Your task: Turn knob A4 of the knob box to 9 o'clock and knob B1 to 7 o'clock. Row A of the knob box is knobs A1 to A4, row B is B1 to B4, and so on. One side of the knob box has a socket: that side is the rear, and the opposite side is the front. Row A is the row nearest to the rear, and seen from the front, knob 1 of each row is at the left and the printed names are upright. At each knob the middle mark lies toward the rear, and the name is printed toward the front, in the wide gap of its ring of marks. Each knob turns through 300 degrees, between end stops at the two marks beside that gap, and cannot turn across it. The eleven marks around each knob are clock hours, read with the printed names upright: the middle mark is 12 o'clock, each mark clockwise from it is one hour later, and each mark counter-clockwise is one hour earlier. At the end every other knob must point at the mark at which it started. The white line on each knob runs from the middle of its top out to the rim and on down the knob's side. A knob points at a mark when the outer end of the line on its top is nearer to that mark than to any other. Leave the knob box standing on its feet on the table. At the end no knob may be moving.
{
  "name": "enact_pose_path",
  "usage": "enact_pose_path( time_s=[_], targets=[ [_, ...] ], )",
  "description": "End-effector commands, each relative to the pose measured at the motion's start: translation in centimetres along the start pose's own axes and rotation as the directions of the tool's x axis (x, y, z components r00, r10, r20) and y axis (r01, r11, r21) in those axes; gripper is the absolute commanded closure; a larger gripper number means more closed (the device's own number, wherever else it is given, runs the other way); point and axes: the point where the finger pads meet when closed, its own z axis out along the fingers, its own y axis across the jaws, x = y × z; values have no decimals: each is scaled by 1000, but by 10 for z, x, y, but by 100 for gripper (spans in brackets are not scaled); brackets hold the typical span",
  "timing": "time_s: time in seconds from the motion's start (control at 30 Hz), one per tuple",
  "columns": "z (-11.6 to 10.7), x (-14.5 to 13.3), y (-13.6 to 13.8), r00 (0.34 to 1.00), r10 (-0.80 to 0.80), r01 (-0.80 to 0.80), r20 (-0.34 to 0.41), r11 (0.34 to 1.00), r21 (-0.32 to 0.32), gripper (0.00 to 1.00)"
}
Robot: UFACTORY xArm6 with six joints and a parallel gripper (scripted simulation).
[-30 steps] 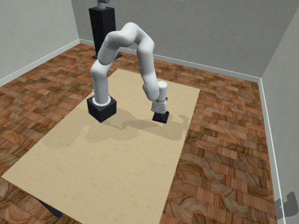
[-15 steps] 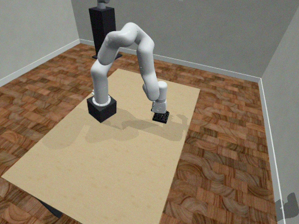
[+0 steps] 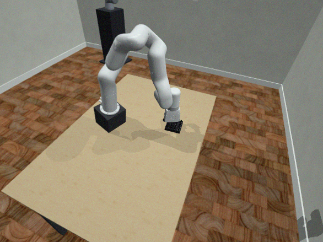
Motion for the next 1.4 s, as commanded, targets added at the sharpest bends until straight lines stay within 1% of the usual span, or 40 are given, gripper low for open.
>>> enact_pose_path(
  time_s=[0.0, 0.17, 0.23, 0.47, 0.73, 0.8, 1.07, 1.3, 1.37],
  targets=[
    [-1, 0, 1, 996, -86, 86, -7, 996, 0, 92],
    [-1, 0, 1, 977, -213, 213, -7, 977, -1, 92],
    [-1, 0, 1, 977, -213, 213, -7, 977, -1, 92],
    [-1, 0, 1, 920, -392, 392, -6, 920, -2, 92],
    [-1, 0, 1, 817, -577, 577, -6, 817, -4, 92],
    [-1, 0, 1, 817, -577, 577, -6, 817, -4, 92],
    [-1, 0, 1, 689, -725, 725, -5, 689, -5, 92],
    [-1, 0, 1, 576, -817, 817, -4, 576, -5, 92],
    [-1, 0, 1, 576, -817, 817, -4, 576, -5, 92]
  ],
)
